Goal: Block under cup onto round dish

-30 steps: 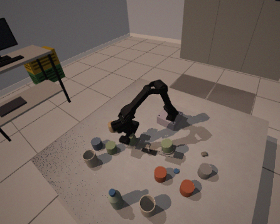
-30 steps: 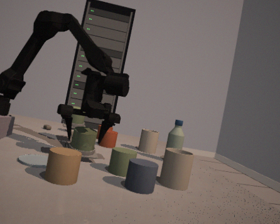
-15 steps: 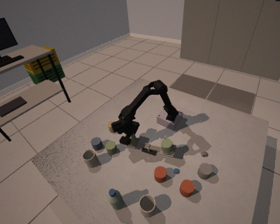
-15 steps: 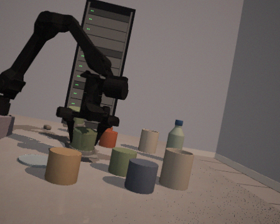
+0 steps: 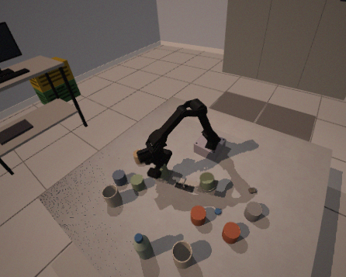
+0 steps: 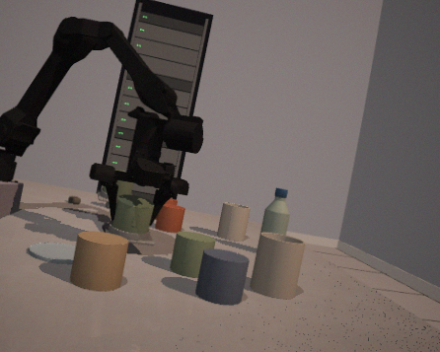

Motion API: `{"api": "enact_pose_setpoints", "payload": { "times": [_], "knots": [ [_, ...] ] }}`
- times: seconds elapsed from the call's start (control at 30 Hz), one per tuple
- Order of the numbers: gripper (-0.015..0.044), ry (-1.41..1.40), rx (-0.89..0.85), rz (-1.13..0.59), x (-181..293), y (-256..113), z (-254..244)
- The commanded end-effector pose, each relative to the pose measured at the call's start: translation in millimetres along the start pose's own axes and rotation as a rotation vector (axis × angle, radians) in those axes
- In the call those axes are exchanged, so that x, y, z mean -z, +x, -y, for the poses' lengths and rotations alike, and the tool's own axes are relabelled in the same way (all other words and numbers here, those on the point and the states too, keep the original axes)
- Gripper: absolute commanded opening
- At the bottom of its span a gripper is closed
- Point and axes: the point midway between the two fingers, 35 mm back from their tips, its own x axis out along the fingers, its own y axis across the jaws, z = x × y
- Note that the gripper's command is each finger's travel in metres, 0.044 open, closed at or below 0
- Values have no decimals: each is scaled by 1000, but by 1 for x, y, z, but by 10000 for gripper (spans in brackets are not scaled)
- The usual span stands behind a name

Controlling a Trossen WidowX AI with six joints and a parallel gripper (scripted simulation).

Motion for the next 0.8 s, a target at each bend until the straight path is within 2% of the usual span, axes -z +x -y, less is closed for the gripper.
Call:
{"api": "enact_pose_setpoints", "payload": {
  "times": [0.0, 0.77],
  "knots": [
    [0, 1, -4, 5, -2, -7, -2],
    [0, 1, -4, 6, -4, -36, -5]
  ]
}}
